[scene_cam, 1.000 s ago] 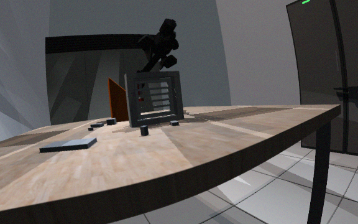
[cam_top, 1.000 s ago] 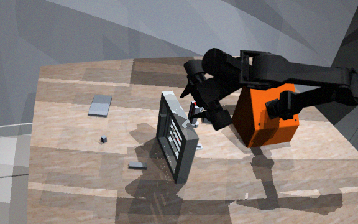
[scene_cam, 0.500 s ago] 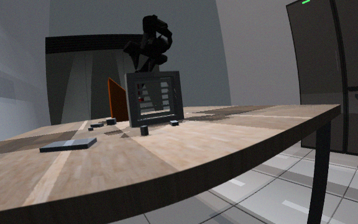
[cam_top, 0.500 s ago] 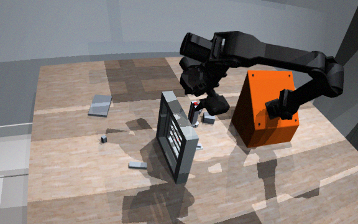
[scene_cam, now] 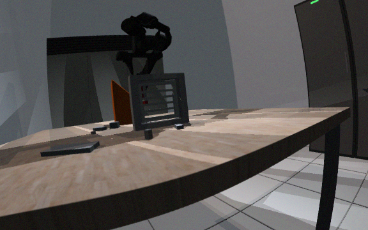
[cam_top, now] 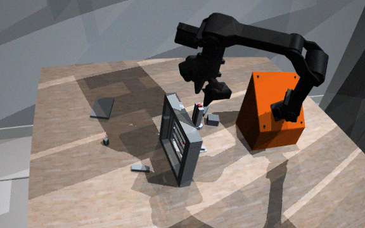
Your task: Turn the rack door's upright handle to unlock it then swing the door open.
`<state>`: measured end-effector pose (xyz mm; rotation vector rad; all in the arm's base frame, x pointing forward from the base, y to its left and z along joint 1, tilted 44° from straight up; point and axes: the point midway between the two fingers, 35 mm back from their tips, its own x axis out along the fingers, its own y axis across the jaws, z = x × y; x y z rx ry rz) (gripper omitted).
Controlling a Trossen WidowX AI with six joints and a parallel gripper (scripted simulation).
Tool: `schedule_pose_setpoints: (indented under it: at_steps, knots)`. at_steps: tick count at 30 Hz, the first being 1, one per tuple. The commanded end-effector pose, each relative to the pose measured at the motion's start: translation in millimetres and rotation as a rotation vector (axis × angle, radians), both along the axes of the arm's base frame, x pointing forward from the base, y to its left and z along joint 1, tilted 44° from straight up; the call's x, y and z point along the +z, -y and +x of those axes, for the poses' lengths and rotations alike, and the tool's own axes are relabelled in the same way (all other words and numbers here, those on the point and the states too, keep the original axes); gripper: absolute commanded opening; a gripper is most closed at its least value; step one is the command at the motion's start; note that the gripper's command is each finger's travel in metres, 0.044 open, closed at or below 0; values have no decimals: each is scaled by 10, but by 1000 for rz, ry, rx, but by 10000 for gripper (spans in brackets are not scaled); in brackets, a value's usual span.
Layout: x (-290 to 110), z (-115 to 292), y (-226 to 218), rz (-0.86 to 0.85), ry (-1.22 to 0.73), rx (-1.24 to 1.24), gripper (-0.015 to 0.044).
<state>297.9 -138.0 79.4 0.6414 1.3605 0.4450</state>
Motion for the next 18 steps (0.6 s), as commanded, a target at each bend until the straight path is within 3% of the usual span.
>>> schedule_pose_setpoints:
  at_steps: [1, 18]
  knots:
    - [-9, -10, 13, 33, -8, -4, 286]
    - [-200, 50, -146, 32, -7, -4, 286]
